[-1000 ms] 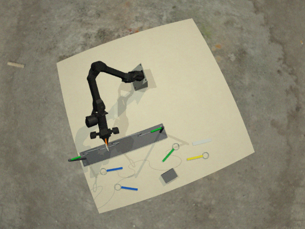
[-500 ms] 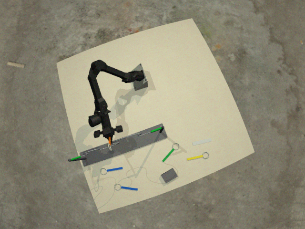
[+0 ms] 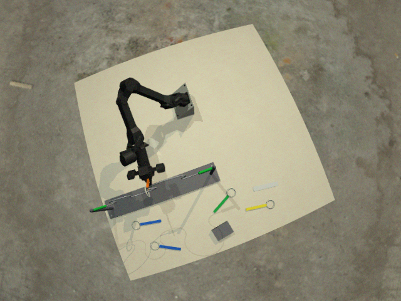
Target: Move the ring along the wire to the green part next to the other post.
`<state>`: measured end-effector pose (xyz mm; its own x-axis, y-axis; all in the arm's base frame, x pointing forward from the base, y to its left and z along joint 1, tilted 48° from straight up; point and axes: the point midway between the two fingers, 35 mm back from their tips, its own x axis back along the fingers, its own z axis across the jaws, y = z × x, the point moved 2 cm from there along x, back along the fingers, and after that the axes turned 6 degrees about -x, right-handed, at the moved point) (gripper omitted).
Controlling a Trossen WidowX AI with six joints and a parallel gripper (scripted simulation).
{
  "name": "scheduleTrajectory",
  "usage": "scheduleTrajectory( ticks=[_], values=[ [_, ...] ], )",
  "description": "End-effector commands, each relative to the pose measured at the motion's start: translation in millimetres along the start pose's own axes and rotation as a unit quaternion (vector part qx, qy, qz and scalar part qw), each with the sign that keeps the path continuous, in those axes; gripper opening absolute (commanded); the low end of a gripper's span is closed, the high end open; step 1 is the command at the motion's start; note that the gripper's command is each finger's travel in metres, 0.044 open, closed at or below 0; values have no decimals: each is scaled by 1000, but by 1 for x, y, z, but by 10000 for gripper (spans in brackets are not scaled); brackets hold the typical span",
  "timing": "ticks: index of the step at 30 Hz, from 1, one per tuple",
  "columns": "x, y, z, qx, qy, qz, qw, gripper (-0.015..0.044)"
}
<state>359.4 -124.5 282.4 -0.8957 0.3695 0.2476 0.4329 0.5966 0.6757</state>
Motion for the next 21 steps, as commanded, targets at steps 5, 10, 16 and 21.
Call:
scheduleTrajectory(
  ticks=[5, 10, 16, 21],
  values=[
    [2, -1, 16, -28, 15, 3, 999, -150],
    [4, -1, 27, -55, 30, 8, 998, -150],
    [7, -1, 42, -92, 51, 14, 994, -150],
    [10, 1, 57, -136, 75, 22, 988, -150]
  ],
)
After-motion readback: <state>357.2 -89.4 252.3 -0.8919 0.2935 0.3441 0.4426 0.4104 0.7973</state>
